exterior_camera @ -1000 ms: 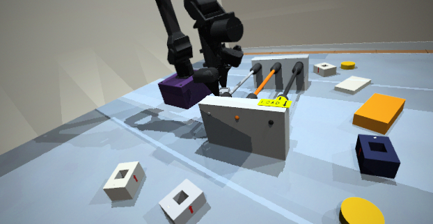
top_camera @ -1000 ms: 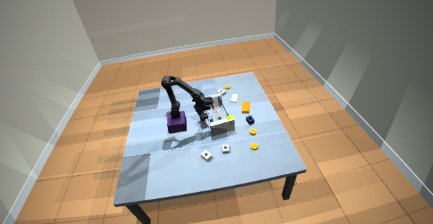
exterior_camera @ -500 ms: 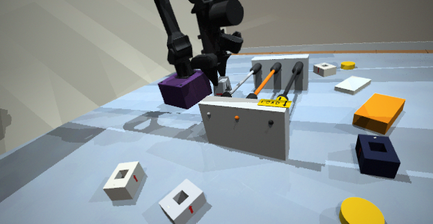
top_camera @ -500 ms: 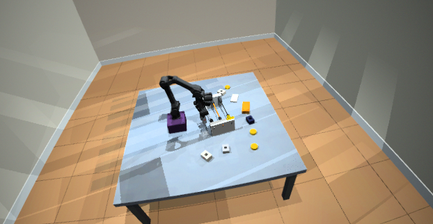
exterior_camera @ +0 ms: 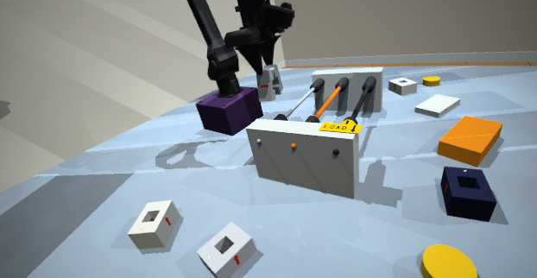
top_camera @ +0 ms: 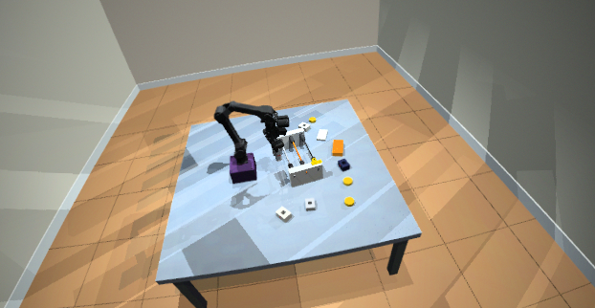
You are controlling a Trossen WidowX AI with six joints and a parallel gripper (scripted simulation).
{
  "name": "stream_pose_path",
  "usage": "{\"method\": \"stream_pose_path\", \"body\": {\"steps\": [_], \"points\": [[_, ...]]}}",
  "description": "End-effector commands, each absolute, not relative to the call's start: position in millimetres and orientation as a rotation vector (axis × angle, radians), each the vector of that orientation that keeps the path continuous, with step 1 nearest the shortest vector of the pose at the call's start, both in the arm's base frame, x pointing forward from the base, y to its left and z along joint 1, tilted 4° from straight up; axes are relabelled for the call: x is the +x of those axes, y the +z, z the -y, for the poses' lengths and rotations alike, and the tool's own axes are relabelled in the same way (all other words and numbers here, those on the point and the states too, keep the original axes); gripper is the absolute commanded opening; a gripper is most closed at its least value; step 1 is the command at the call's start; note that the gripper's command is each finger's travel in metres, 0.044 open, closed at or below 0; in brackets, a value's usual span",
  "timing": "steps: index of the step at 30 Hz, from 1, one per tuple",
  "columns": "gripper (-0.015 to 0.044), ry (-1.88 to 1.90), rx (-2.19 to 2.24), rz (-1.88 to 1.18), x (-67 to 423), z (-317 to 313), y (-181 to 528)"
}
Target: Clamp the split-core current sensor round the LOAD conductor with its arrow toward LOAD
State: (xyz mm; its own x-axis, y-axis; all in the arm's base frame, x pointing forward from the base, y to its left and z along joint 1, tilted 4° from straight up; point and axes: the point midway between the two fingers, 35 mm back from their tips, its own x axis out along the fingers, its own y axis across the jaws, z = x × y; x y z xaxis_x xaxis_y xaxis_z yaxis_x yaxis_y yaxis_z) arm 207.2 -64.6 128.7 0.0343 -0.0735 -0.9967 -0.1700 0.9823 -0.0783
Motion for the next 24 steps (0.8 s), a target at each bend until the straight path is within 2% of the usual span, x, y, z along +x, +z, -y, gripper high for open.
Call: {"method": "stream_pose_path", "body": {"steps": [1,24], "points": [[0.0000,0.053,-0.168,-1.537,209.1,63.8,135.1],[0.0000,-0.488,0.400,-1.461,295.8,68.2,153.7]]}}
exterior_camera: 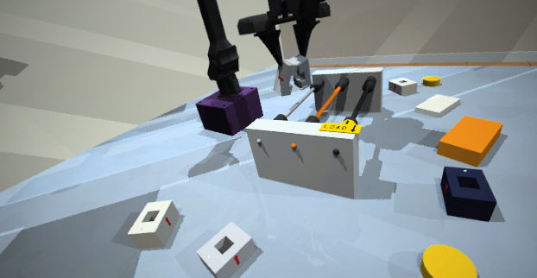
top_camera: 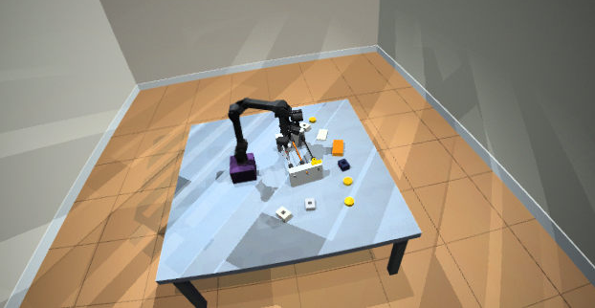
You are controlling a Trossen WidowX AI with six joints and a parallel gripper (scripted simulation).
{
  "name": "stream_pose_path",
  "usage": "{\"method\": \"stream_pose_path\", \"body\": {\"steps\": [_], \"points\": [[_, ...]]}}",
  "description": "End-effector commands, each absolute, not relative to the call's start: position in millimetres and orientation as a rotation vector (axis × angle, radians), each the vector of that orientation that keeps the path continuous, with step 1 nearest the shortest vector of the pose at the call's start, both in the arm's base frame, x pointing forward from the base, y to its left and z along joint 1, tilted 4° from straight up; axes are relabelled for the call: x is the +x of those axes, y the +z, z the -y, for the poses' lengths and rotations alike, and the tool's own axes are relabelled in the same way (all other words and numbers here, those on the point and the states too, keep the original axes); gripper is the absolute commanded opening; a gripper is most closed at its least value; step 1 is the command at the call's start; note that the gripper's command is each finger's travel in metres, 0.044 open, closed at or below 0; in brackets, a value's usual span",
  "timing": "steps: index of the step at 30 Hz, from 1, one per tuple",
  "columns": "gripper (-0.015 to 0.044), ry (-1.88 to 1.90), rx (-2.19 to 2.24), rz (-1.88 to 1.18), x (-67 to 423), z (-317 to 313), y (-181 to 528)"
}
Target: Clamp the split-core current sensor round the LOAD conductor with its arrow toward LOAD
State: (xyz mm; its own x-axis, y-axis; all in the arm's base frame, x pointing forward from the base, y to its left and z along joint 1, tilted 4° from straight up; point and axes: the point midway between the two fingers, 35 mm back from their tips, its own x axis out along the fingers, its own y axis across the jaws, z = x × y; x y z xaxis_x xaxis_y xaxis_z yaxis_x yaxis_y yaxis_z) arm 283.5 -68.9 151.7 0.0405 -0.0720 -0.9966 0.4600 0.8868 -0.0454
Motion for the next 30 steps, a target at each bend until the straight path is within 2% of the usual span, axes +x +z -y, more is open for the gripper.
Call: {"method": "stream_pose_path", "body": {"steps": [1,30], "points": [[0.0000,-0.512,0.425,-1.454,299.7,68.2,153.9],[0.0000,-1.168,1.146,-1.141,407.5,58.1,136.7]]}}
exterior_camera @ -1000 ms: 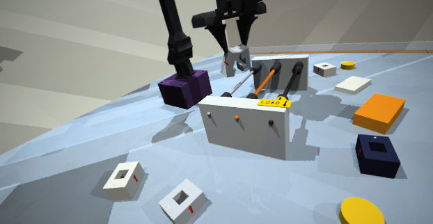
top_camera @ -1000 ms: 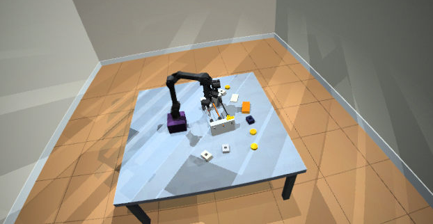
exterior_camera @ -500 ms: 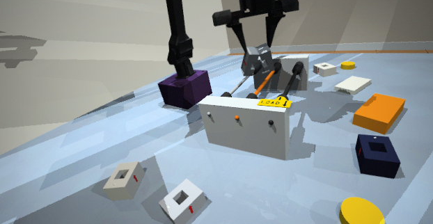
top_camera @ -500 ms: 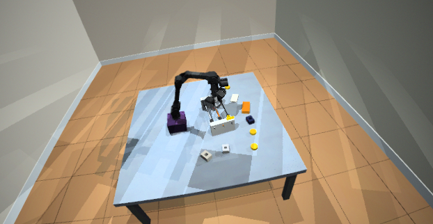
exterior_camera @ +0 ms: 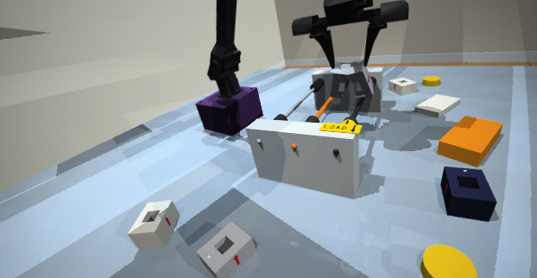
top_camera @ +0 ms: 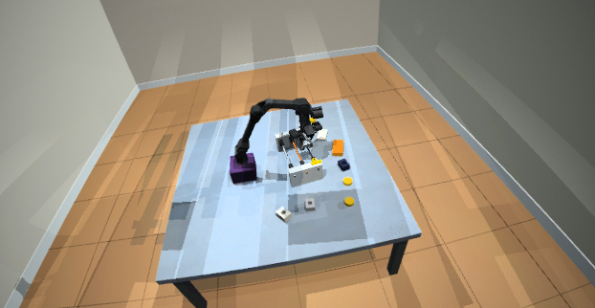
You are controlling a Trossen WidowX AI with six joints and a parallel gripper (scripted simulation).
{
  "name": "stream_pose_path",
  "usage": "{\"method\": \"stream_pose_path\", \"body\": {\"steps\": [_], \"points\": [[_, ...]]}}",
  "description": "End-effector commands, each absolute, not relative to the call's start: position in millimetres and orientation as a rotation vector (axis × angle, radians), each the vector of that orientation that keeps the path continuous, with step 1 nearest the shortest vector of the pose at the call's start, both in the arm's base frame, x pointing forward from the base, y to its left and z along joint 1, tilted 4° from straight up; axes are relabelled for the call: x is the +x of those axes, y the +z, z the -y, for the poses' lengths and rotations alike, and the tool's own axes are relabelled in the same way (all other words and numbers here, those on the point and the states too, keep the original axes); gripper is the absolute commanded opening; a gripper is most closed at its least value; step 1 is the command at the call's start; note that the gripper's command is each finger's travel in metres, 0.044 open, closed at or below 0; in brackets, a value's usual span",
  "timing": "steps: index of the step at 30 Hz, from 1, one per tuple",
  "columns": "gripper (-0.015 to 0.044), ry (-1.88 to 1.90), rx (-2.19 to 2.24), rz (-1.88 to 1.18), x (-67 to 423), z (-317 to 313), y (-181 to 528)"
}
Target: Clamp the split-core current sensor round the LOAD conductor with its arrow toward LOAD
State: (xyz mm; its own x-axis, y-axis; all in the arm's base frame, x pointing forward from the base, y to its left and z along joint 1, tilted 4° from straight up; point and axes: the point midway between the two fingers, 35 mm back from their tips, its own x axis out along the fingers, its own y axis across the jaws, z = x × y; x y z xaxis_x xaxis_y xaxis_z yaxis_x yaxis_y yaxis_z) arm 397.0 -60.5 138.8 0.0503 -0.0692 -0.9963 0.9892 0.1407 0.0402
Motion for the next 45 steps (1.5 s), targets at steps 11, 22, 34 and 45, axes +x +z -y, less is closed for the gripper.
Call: {"method": "stream_pose_path", "body": {"steps": [11,22,34,45], "points": [[0.0000,-1.182,1.162,-1.130,411.0,58.3,127.1],[0.0000,-1.182,1.162,-1.130,412.6,59.7,109.1],[0.0000,-1.182,1.162,-1.130,413.1,61.0,89.4],[0.0000,-1.182,1.161,-1.132,412.9,61.0,84.6]]}}
